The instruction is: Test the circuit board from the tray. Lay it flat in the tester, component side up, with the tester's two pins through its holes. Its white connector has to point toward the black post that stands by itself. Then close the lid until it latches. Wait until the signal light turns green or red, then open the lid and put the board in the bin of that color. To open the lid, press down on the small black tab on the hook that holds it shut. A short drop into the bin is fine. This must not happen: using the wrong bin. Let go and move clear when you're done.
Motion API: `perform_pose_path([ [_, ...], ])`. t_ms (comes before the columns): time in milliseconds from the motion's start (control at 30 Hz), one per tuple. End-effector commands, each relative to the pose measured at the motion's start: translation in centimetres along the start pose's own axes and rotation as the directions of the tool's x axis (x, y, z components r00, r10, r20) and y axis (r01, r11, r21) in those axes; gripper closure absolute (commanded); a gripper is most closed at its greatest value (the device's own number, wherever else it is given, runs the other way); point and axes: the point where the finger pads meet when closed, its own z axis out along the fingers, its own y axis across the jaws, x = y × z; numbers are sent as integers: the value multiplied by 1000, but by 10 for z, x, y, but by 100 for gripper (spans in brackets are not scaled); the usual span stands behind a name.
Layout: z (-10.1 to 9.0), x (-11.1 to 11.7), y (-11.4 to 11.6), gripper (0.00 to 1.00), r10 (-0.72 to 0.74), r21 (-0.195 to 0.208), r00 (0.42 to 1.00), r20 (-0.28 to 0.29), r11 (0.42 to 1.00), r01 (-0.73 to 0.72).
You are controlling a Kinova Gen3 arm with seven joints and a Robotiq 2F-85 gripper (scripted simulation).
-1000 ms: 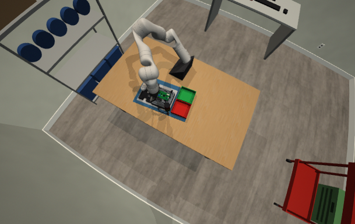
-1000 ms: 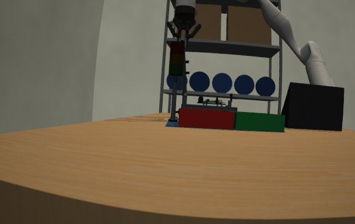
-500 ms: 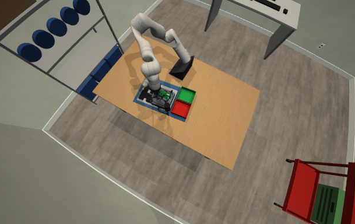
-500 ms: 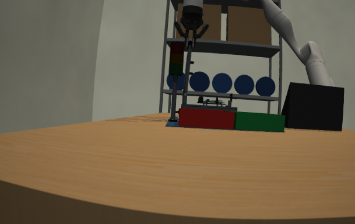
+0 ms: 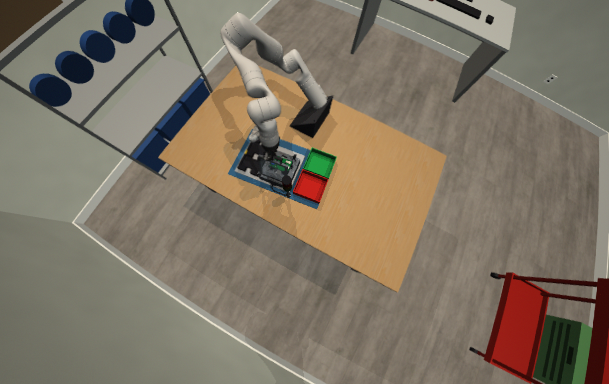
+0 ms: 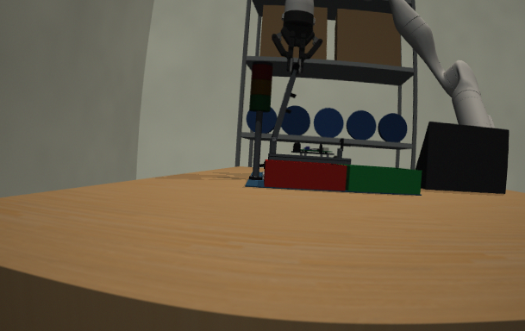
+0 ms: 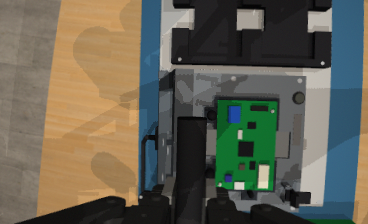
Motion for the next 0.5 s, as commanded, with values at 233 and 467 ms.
perform_pose_path([
  [233,13,0,35,100,-11,-30,1000,-5,999,11],
  [467,24,1,56,100,-11,-30,1000,-5,999,11],
])
